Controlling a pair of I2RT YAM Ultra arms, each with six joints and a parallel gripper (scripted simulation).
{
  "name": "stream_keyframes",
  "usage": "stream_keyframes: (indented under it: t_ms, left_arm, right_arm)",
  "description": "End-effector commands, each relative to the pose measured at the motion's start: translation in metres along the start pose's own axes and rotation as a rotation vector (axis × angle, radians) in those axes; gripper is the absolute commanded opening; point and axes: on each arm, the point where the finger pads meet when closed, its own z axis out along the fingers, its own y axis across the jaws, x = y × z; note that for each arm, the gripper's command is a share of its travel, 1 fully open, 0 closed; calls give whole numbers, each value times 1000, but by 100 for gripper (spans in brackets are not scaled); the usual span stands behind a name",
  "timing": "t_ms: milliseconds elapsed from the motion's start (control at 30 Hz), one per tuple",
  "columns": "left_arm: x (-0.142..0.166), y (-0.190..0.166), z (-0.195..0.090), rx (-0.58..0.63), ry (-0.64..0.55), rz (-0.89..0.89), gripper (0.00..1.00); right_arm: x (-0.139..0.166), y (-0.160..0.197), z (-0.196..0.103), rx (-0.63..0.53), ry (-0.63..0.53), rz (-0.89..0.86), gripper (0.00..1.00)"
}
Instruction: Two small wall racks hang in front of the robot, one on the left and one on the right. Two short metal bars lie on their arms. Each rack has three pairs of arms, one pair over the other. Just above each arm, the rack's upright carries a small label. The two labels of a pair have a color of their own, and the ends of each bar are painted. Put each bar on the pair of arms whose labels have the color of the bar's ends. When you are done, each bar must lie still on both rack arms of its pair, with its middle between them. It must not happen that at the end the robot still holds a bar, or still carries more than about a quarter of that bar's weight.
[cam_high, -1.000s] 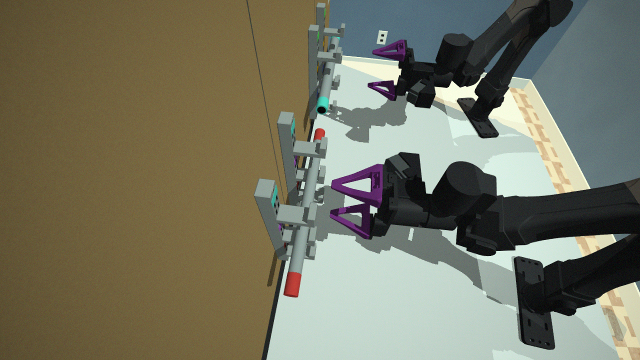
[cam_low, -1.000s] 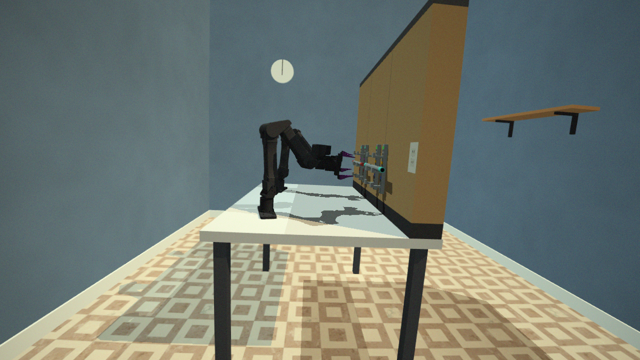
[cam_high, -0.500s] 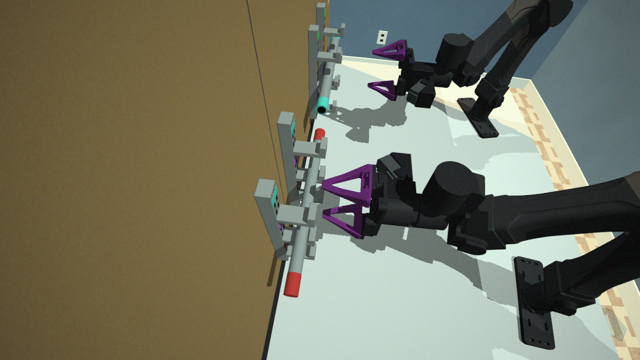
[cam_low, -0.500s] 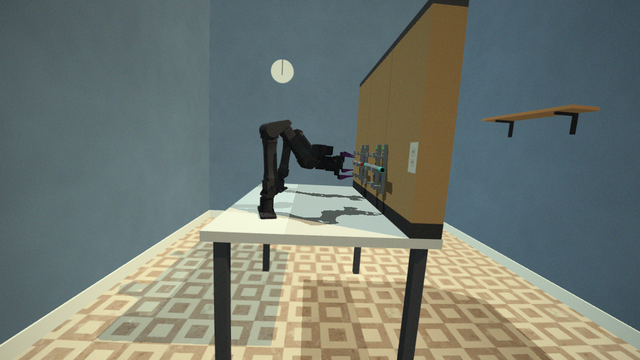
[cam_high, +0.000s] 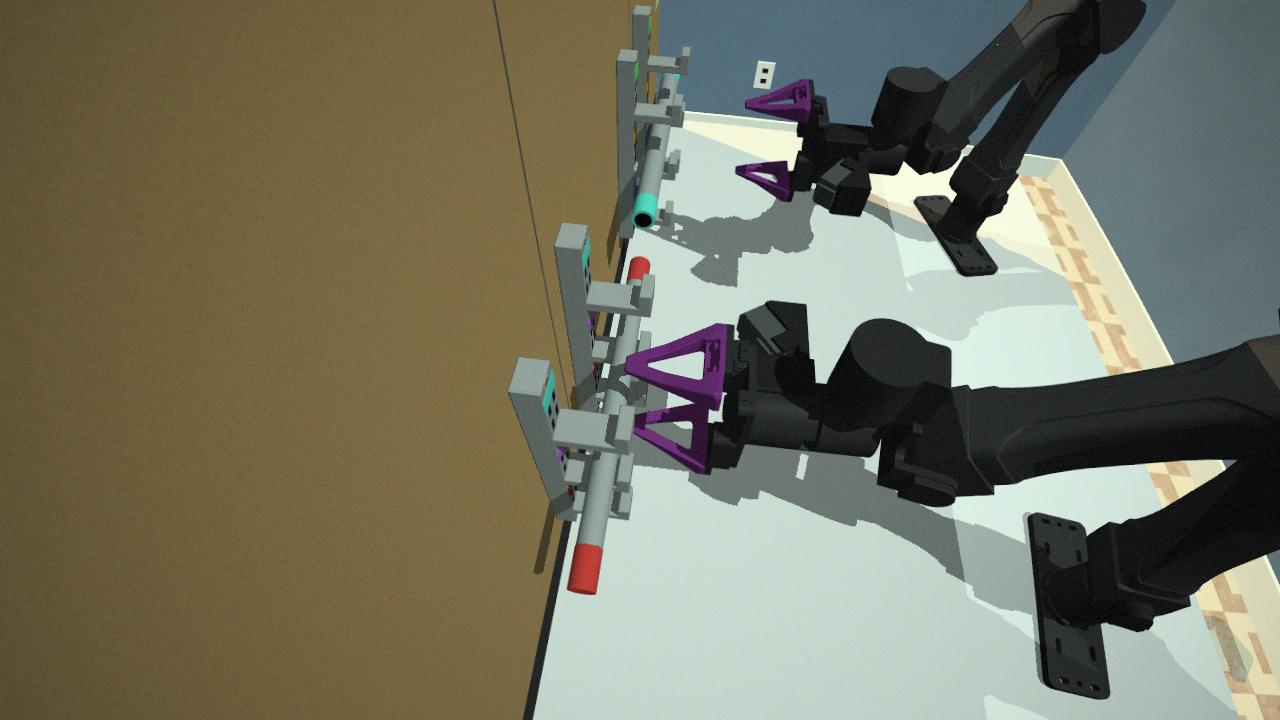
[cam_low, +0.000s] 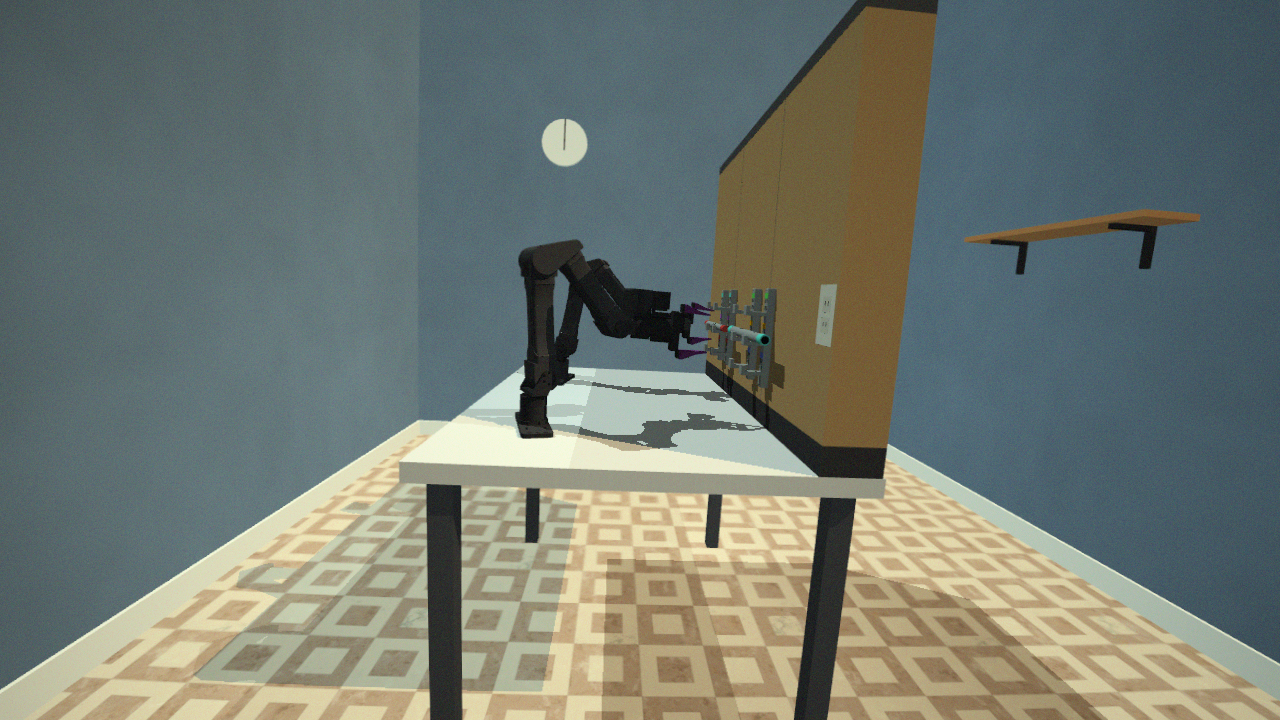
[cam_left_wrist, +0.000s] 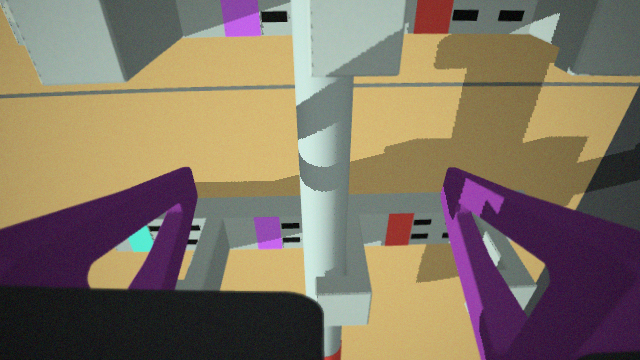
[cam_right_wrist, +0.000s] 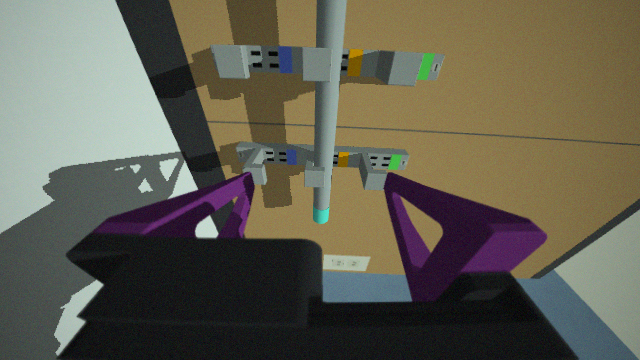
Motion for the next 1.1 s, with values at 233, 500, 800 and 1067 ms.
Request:
stream_keyframes:
  t_ms: [233,500,800,1067]
  left_arm:
    - [4,12,15,-28,5,-13,100]
    - [4,11,23,-28,5,-13,100]
    - [4,12,24,-28,5,-13,54]
    - [5,12,24,-28,5,-13,0]
  right_arm:
    - [-3,-10,-1,37,-5,27,100]
    - [-3,-10,-1,37,-5,27,100]
    - [-3,-10,-1,37,-5,27,100]
    - [-3,-10,-1,37,-5,27,100]
